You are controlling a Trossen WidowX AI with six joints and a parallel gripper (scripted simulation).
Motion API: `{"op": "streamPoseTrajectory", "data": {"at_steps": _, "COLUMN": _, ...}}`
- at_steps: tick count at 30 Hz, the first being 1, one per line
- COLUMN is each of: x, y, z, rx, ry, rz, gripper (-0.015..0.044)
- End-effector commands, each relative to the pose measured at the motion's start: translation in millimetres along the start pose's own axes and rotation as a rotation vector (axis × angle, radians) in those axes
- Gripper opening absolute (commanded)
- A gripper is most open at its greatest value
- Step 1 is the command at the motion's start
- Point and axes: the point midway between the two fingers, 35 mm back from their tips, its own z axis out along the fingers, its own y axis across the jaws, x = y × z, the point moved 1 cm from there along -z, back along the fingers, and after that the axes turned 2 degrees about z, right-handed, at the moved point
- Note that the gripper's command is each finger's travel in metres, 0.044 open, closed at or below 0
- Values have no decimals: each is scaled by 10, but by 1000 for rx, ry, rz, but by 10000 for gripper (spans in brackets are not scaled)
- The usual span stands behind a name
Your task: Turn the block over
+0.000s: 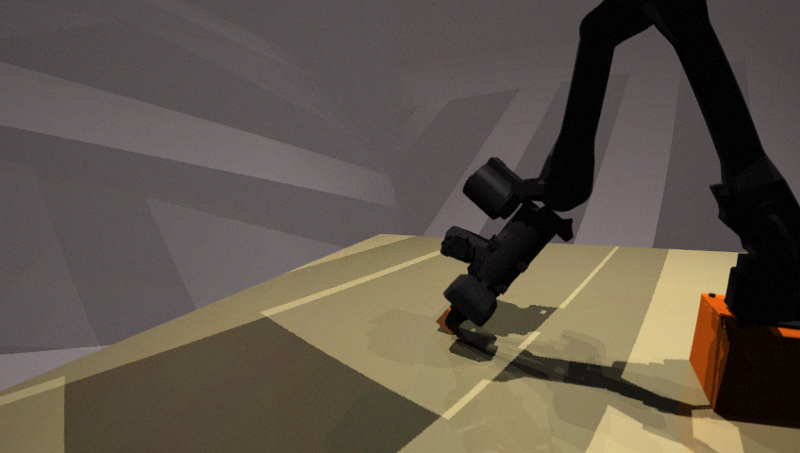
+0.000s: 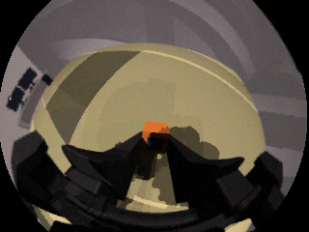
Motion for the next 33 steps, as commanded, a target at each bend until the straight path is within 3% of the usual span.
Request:
{"op": "streamPoseTrajectory", "data": {"at_steps": 1, "x": 41, "y": -7, "z": 53, "rx": -5, "ry": -57, "rz": 6, "gripper": 0}}
{"op": "streamPoseTrajectory", "data": {"at_steps": 23, "x": 199, "y": 10, "z": -9, "rx": -15, "ry": -361, "rz": -3, "gripper": 0}}
{"op": "streamPoseTrajectory", "data": {"at_steps": 33, "x": 186, "y": 12, "z": -48, "rx": -17, "ry": -394, "rz": -4, "gripper": 0}}
